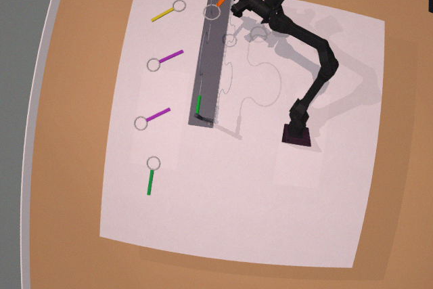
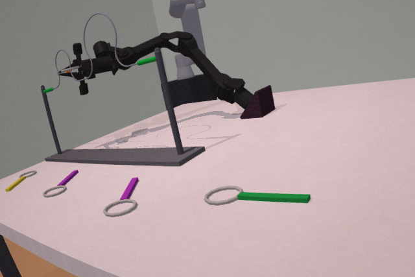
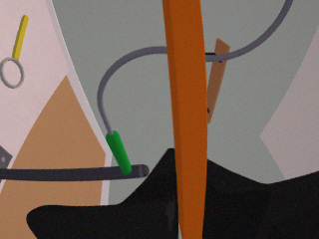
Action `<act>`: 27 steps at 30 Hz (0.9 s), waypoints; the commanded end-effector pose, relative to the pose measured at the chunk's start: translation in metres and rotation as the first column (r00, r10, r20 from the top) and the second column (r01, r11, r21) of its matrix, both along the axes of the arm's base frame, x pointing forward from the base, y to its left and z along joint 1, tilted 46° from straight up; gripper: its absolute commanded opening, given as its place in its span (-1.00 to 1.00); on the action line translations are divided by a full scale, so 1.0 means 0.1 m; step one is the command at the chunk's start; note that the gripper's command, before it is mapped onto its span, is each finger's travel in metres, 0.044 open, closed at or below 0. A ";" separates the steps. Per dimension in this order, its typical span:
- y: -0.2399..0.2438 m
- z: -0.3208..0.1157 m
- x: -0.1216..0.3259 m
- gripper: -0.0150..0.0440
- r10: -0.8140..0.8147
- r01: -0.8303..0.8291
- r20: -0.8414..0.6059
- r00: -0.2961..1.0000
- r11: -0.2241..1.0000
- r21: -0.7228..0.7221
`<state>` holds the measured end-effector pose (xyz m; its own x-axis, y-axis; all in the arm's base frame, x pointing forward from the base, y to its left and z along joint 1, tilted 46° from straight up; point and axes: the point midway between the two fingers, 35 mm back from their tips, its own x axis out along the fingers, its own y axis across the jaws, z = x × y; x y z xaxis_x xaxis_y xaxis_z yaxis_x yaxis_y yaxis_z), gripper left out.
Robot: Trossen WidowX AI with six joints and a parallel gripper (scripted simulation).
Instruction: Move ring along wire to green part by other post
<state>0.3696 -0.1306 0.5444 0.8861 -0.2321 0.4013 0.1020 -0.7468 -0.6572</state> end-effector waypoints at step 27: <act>-0.50 -0.96 0.05 -1.00 0.023 0.012 -0.046 0.999 0.771 0.637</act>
